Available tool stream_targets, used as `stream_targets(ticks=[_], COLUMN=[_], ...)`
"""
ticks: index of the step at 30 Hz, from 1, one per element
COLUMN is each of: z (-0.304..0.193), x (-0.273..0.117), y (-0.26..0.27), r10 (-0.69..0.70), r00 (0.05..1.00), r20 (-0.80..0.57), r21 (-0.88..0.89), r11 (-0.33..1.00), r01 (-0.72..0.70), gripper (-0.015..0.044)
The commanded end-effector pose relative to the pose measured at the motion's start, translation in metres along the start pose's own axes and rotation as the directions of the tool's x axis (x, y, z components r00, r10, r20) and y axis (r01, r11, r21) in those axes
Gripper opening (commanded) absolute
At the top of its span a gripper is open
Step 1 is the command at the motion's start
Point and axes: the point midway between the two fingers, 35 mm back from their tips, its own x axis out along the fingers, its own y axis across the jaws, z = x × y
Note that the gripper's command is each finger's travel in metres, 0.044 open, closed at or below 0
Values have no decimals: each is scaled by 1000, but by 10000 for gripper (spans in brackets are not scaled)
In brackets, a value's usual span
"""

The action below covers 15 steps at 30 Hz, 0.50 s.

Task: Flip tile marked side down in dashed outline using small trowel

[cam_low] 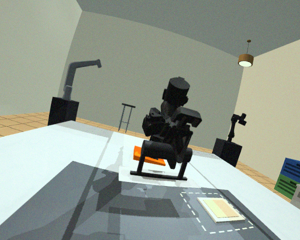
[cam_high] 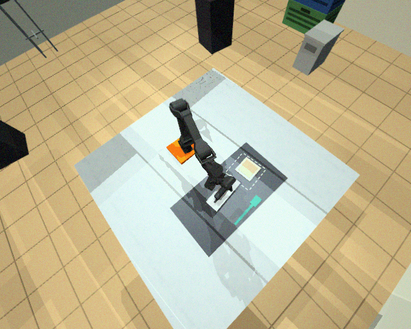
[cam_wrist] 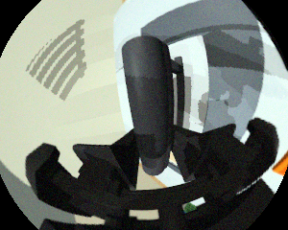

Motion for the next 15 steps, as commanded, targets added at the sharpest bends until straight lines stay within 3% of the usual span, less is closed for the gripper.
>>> stream_targets(ticks=[1, 7, 15], z=[0, 4, 45], x=[0, 0, -8], y=[0, -3, -30], r10=[1, -3, -16], r00=[1000, 1000, 1000], r20=[0, 2, 22], r21=[0, 1, 6], r11=[1000, 1000, 1000], r01=[-1, 3, 16], gripper=[0, 0, 0])
